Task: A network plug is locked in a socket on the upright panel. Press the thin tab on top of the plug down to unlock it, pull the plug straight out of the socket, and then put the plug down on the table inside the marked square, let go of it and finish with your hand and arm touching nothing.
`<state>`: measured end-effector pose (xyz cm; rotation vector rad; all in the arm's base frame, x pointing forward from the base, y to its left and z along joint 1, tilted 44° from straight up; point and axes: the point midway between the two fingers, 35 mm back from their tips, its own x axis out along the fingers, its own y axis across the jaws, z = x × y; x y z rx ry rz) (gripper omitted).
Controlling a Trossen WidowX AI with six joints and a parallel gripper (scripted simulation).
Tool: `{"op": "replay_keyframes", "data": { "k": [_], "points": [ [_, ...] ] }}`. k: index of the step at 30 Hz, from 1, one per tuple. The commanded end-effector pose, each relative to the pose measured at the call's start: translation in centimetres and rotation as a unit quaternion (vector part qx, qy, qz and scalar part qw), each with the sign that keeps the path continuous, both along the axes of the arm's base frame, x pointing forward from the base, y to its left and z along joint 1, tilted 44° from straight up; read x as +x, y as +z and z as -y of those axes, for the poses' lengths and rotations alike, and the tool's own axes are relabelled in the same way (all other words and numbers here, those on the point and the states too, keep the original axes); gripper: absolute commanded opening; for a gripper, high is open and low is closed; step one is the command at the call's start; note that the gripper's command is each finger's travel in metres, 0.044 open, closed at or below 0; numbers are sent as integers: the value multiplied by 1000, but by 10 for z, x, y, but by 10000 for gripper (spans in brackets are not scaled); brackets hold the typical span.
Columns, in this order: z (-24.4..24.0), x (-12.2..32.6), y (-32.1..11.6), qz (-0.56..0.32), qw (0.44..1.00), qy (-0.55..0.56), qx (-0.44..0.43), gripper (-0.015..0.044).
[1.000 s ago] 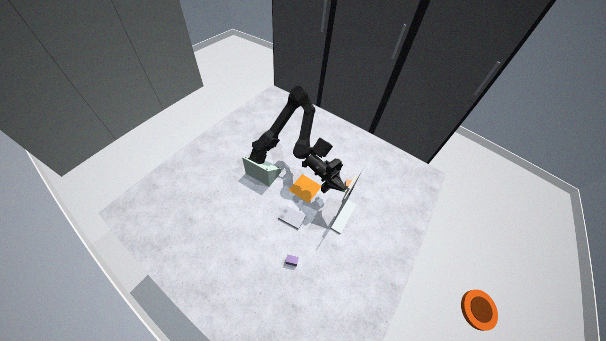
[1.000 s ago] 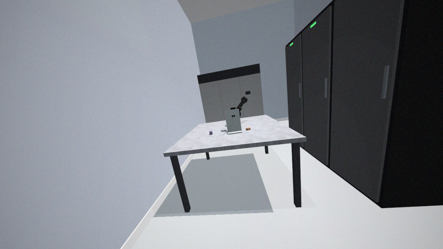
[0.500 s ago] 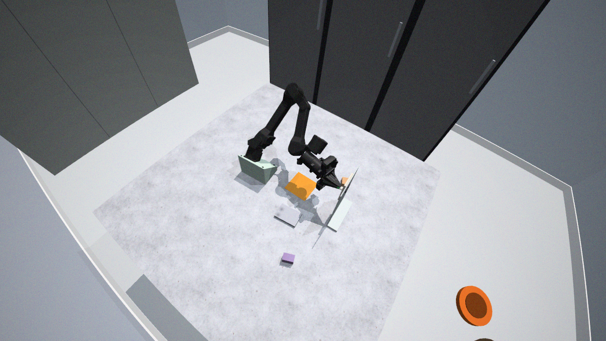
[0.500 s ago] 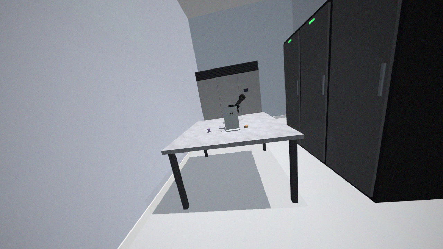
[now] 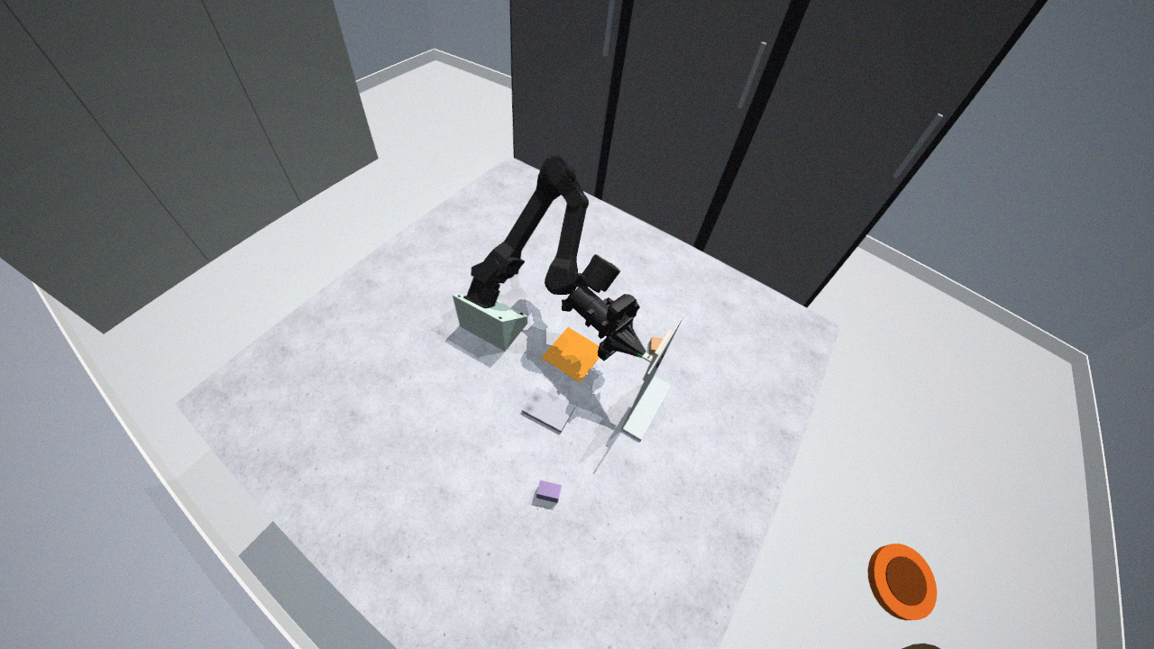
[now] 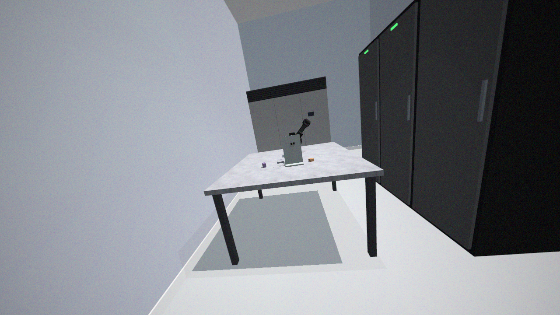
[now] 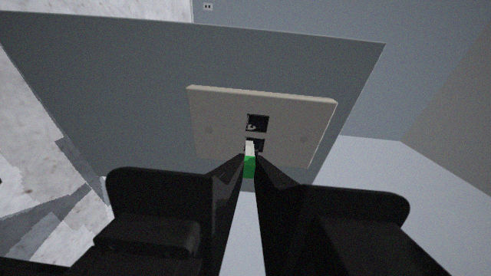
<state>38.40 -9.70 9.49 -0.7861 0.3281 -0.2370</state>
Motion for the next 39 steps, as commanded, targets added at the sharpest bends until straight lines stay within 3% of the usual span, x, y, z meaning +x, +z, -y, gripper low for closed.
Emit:
{"op": "replay_keyframes", "data": {
  "k": [1,39],
  "points": [
    [0,-3,1,1,1000,0,0,0],
    [-2,-26,-1,0,1000,0,0,0]
  ]
}}
